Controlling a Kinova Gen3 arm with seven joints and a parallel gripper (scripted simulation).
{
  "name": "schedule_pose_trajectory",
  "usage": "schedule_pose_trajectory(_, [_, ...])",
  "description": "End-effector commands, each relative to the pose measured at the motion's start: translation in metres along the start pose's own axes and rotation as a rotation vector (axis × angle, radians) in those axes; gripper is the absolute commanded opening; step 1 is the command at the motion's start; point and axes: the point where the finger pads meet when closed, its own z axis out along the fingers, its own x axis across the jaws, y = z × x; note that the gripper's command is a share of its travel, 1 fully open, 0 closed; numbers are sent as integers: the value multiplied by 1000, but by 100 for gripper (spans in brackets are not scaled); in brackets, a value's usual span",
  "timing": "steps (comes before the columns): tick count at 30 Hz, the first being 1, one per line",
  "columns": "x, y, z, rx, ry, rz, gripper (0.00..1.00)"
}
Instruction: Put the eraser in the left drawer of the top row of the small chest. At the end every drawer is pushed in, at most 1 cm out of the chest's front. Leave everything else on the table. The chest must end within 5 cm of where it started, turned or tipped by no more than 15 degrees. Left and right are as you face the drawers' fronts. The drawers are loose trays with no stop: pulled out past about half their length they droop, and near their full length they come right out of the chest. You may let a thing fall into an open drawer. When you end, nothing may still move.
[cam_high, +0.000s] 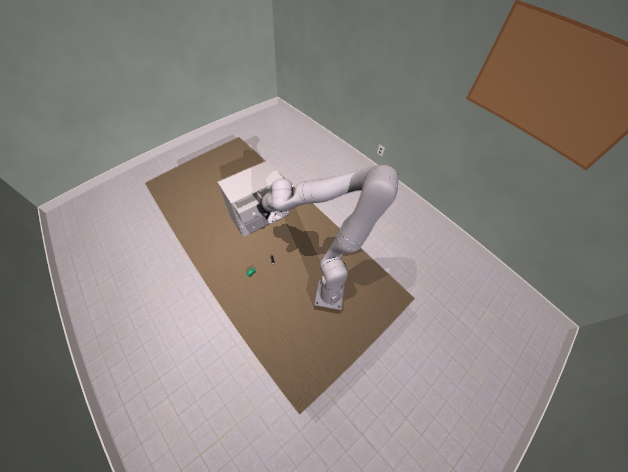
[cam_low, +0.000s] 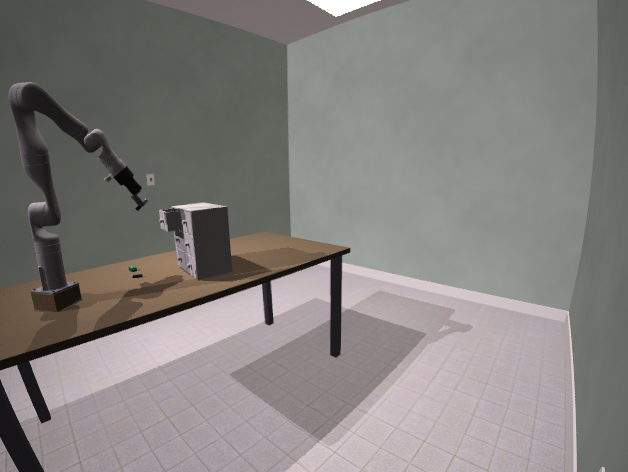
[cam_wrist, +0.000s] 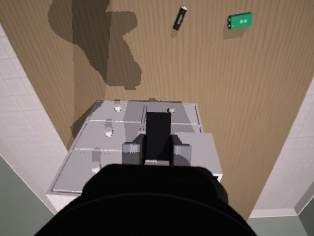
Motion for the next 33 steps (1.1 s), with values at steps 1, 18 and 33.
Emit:
schedule_pose_trajectory(1, [-6,-3,-1,-32,-3,11,45])
schedule_pose_trajectory(18, [-6,-5,-3,-218,-4,10,45])
schedule_pose_trajectory(33, [-7,-8,-3,-318,-5,5,45])
